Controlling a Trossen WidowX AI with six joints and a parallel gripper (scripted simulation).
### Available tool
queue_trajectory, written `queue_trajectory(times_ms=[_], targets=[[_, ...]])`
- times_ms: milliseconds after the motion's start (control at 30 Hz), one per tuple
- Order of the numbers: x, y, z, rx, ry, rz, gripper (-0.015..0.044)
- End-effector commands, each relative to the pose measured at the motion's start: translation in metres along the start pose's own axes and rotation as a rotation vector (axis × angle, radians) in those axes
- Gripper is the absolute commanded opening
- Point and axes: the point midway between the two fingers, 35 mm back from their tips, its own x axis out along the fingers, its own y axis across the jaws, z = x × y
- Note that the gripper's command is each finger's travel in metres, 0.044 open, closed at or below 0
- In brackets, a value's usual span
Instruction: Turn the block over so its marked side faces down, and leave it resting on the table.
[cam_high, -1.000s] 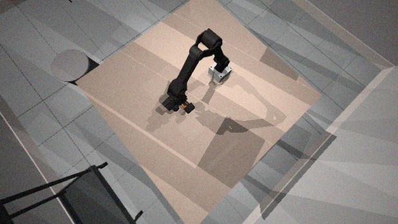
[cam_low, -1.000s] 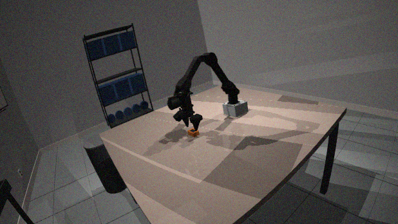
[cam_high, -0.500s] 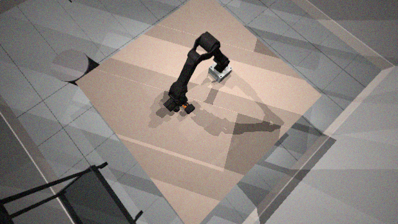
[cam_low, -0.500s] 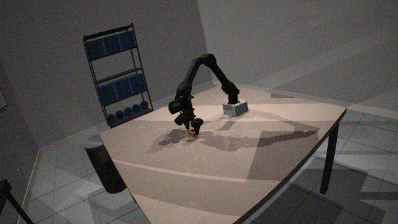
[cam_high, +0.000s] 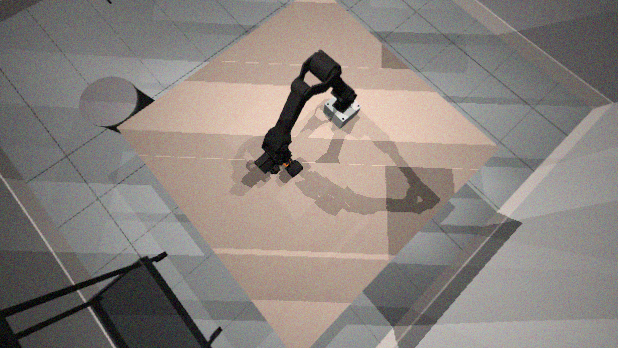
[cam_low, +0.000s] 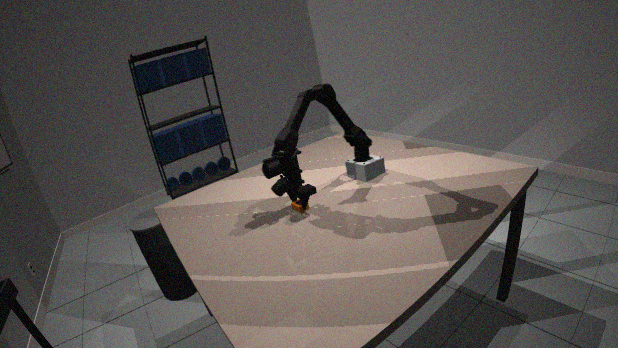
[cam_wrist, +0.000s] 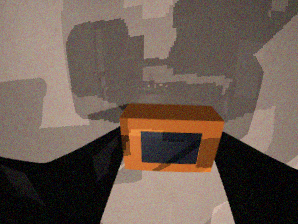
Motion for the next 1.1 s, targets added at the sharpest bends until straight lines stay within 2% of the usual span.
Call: queue_trajectory(times_ms=[0,400,567,600,767,1067], targets=[[0.001,0.000,-0.001,-0.003,0.003,-0.003,0.0222],[0.001,0.000,-0.001,-0.003,0.003,-0.003,0.0142],[-0.024,0.000,-0.001,-0.003,0.003,-0.003,0.0011],[-0.028,0.000,-0.001,-0.003,0.003,-0.003,0.0000],[-0.028,0.000,-0.001,-0.004,-0.007,-0.003,0.0000],[-0.021,0.000,0.002,-0.005,-0.144,-0.003,0.0000]])
